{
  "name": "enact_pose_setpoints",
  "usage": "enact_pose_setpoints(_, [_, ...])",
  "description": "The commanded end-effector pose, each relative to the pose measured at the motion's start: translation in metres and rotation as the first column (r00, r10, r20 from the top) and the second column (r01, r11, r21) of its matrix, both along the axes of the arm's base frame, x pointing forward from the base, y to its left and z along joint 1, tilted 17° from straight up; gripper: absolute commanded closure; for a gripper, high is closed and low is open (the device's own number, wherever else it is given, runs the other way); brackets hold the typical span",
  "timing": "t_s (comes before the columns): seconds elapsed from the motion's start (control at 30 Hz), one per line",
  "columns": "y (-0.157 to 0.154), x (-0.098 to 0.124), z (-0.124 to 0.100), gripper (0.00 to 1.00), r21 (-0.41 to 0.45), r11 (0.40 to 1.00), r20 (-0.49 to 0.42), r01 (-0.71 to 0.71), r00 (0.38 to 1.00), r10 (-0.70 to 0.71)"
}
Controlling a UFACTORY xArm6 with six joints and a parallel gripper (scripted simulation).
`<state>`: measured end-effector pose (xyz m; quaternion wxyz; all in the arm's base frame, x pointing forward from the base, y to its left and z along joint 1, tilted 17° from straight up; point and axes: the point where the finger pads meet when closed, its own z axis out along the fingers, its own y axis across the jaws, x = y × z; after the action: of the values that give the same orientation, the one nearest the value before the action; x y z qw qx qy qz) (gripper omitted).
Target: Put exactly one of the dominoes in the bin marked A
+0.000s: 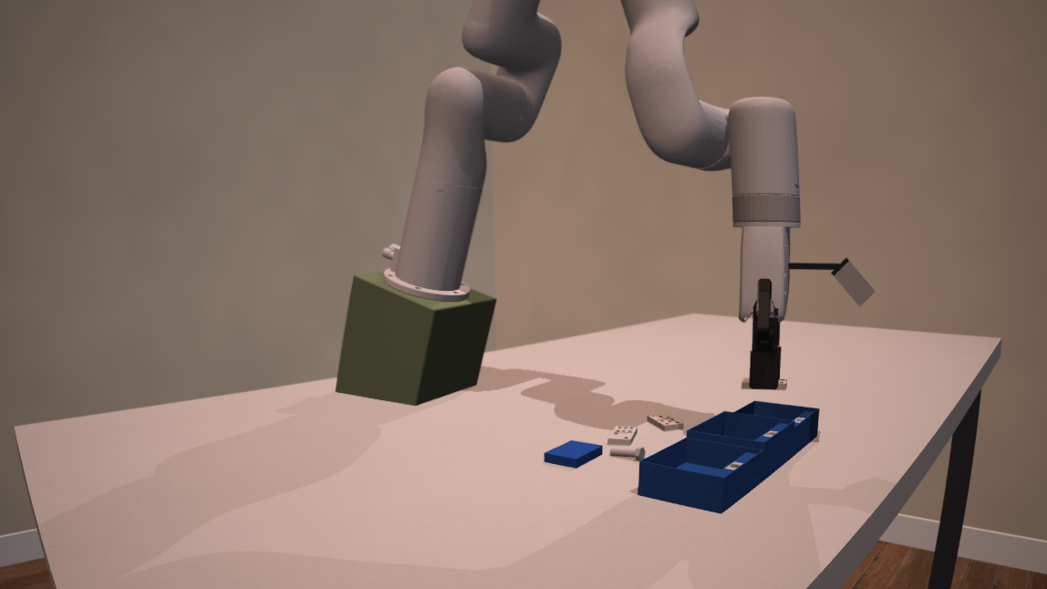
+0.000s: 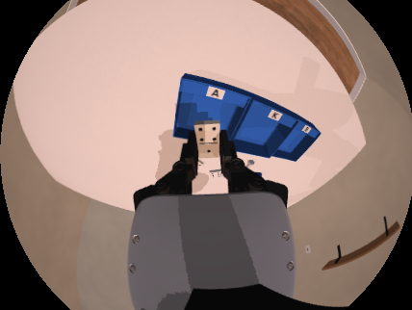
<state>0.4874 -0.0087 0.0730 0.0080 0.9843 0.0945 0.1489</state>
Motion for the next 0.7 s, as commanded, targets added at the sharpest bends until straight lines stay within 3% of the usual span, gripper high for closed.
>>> enact_pose_setpoints(0.0, [0.0018,0.0057,0.0017,1.00,-0.038,0.988,-0.002,-0.151,0.988,0.151])
enact_pose_setpoints(0.23, [0.0018,0.0057,0.0017,1.00,-0.126,0.905,-0.024,-0.406,0.914,0.406])
enact_pose_setpoints(0.3, [0.0018,0.0057,0.0017,1.00,-0.126,0.905,-0.024,-0.406,0.914,0.406])
enact_pose_setpoints(0.33, [0.0018,0.0057,0.0017,1.00,-0.153,0.852,-0.037,-0.501,0.864,0.502])
enact_pose_setpoints(0.43, [0.0018,0.0057,0.0017,1.00,-0.176,0.814,-0.049,-0.553,0.831,0.554])
enact_pose_setpoints(0.67, [0.0018,0.0057,0.0017,1.00,-0.243,0.622,-0.106,-0.744,0.658,0.745])
